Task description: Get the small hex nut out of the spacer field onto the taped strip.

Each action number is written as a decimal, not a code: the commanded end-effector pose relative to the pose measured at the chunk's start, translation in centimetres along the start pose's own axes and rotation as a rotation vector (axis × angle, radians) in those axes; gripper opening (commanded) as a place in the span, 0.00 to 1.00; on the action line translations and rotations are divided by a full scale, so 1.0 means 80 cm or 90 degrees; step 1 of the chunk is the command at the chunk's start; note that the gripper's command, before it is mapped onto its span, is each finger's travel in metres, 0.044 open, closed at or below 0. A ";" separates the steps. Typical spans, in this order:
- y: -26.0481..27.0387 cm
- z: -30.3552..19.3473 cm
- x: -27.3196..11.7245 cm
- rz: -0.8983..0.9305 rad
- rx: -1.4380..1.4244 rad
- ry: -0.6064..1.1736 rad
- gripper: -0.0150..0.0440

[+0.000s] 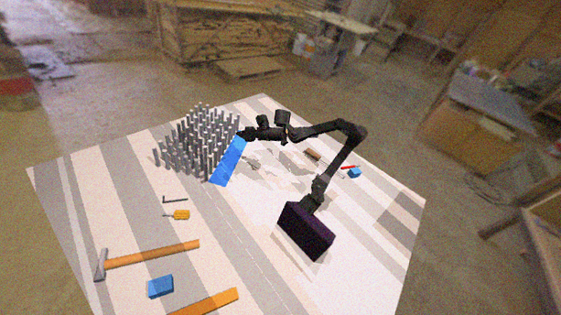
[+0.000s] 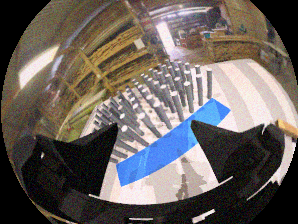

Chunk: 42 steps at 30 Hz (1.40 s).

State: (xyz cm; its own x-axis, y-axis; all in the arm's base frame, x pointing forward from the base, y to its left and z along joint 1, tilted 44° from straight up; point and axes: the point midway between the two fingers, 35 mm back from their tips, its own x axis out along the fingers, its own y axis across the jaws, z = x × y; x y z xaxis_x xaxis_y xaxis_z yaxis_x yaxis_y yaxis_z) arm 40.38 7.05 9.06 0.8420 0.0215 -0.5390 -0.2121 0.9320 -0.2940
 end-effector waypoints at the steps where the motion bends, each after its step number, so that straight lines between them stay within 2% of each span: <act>1: 0.001 -0.001 0.000 0.003 -0.004 0.000 1.00; 4: -0.010 0.000 0.000 -0.011 0.042 0.012 1.00; 12: -0.150 -0.004 -0.033 -0.233 0.579 0.090 1.00; 22: -0.254 -0.019 -0.111 -0.477 1.007 0.034 1.00; 31: -0.318 -0.035 -0.206 -0.704 1.325 -0.122 1.00; 40: -0.355 -0.051 -0.321 -0.931 1.572 -0.408 1.00; 42: -0.357 -0.053 -0.334 -0.954 1.593 -0.449 1.00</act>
State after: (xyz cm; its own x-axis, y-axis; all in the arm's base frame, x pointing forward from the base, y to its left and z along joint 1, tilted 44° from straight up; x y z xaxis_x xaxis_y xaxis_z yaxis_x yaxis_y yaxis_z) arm 26.06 -20.39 25.68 0.1442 -0.6787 -0.7201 0.3823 -0.6330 0.6732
